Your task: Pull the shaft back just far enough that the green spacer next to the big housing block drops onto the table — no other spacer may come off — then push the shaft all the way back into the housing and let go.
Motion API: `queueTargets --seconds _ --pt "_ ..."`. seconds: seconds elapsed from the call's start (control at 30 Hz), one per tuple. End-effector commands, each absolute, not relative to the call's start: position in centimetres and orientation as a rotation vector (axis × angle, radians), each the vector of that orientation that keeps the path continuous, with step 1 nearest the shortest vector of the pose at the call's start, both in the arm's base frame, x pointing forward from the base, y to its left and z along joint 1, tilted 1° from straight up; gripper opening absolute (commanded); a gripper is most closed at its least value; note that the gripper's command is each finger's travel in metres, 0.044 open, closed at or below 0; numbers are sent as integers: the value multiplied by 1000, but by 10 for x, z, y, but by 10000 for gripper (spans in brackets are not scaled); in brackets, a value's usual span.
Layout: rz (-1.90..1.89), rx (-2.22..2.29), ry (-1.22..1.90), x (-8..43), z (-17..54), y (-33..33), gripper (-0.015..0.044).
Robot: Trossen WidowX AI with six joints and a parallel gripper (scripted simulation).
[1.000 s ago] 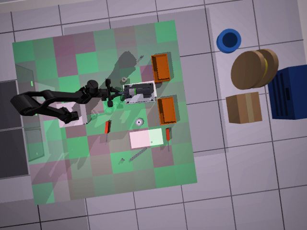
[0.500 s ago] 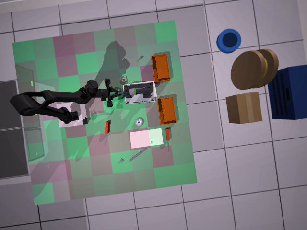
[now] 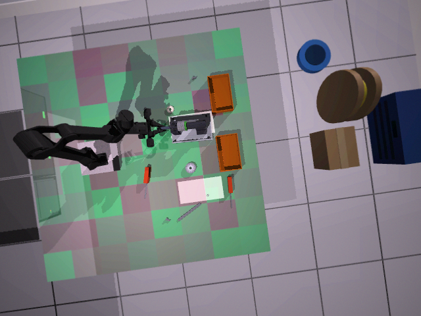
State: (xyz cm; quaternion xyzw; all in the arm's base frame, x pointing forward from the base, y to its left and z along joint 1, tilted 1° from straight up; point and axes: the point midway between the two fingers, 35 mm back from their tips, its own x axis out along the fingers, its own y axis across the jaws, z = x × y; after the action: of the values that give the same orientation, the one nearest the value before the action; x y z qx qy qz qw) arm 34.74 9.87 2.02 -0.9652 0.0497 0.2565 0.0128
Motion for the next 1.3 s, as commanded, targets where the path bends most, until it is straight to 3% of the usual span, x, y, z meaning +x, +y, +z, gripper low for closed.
queueTargets --seconds 0.0,1.27 --pt "800 -3005 159 346 20 98 0" --pt "800 -3008 155 343 20 99 0"
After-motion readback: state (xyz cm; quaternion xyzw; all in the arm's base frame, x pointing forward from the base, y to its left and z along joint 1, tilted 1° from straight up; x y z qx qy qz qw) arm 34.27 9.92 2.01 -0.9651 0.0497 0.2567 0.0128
